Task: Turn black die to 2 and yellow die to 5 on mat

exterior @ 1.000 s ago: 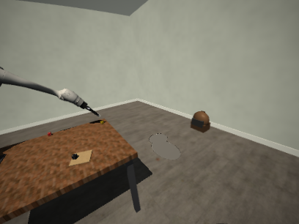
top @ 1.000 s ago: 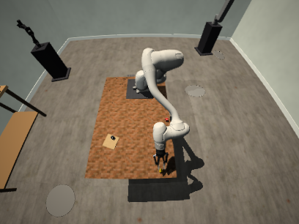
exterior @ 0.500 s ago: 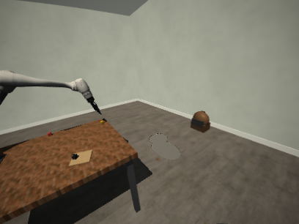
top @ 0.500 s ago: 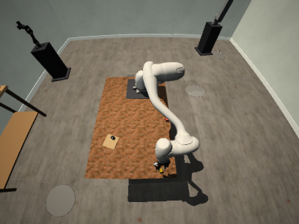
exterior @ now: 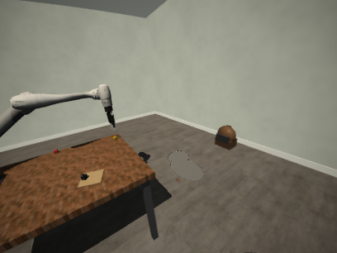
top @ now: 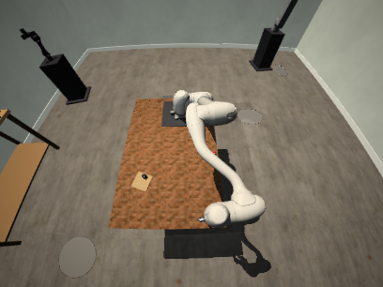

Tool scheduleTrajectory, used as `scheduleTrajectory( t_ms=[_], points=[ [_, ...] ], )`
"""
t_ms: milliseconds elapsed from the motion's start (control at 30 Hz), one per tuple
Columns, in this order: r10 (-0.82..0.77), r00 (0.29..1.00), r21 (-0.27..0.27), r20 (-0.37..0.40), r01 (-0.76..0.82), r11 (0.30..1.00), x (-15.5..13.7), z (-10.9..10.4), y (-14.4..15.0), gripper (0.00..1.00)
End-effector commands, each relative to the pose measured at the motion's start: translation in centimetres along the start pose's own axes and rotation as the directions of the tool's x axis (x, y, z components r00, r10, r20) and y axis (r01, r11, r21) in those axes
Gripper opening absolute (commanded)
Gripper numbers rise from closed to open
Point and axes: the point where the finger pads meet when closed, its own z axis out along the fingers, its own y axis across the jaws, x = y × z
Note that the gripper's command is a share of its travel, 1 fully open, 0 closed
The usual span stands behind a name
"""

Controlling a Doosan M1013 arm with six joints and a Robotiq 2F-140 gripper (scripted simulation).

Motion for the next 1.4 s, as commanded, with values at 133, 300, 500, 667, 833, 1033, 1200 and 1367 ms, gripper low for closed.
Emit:
scheduleTrajectory(
  t_ms=[133,300,500,667,833,1033,1200,1367],
  points=[
    [0.0,1.0,0.0,-0.017,0.0,1.0,-0.2,0.0,0.0,1.0],
    [-0.001,1.0,0.0,-0.017,0.001,1.0,-0.2,0.0,0.0,1.0],
    [-0.03,0.999,-0.001,-0.018,0.03,1.0,0.5,2.1,-0.1,1.0],
    [-0.037,0.999,-0.001,-0.018,0.037,0.999,0.8,2.7,-0.2,0.35],
    [-0.037,0.999,-0.001,-0.018,0.037,0.999,0.8,2.7,-0.2,0.35],
    [-0.037,0.999,-0.001,-0.018,0.037,0.999,0.8,2.7,-0.2,0.35],
    [-0.037,0.999,-0.001,-0.018,0.037,0.999,0.8,2.7,-0.2,0.35],
    [-0.037,0.999,-0.001,-0.018,0.037,0.999,0.8,2.7,-0.2,0.35]
  ],
)
